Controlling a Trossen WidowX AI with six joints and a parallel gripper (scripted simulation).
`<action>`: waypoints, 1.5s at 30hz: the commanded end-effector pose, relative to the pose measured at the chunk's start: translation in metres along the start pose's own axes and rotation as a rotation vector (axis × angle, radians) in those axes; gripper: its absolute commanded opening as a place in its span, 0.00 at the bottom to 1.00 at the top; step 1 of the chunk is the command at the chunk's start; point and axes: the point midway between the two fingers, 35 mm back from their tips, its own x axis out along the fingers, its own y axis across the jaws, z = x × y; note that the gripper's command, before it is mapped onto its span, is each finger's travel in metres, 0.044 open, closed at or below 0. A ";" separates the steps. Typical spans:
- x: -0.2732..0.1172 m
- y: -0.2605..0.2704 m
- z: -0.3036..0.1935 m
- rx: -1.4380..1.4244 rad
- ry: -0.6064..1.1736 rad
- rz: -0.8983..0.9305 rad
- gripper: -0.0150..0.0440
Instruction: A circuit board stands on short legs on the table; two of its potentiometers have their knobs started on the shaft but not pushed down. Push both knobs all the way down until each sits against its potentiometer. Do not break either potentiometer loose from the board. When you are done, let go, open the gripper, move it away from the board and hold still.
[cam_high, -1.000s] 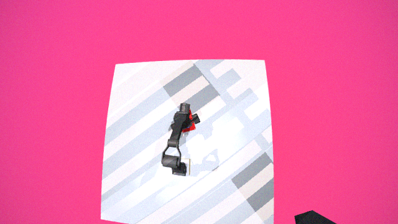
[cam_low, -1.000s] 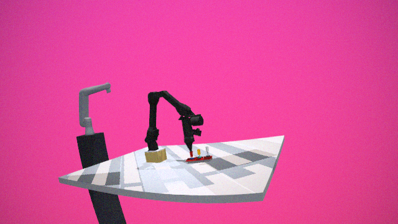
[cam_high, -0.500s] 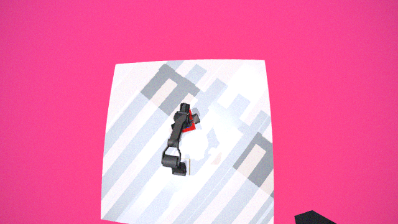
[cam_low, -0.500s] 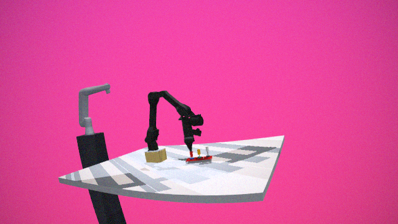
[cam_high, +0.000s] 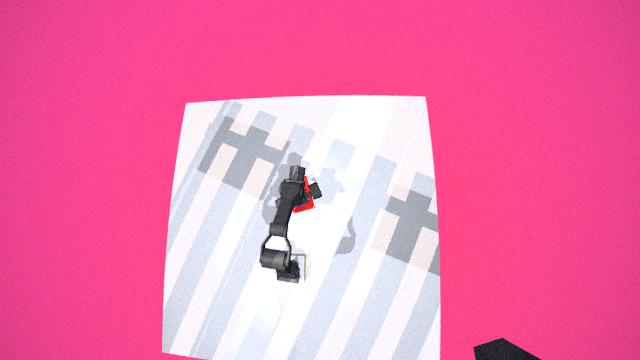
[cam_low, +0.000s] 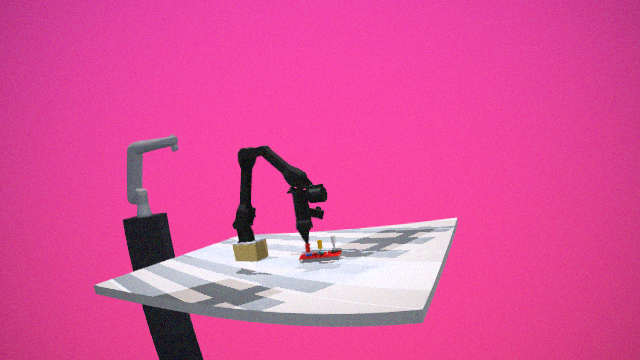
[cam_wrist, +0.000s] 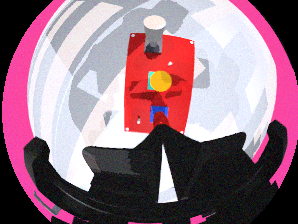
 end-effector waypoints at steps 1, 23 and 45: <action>0.006 -0.001 0.001 0.003 0.005 -0.001 0.25; 0.007 -0.001 0.001 0.003 0.005 -0.001 0.25; -0.011 0.000 0.001 0.000 0.008 0.005 0.39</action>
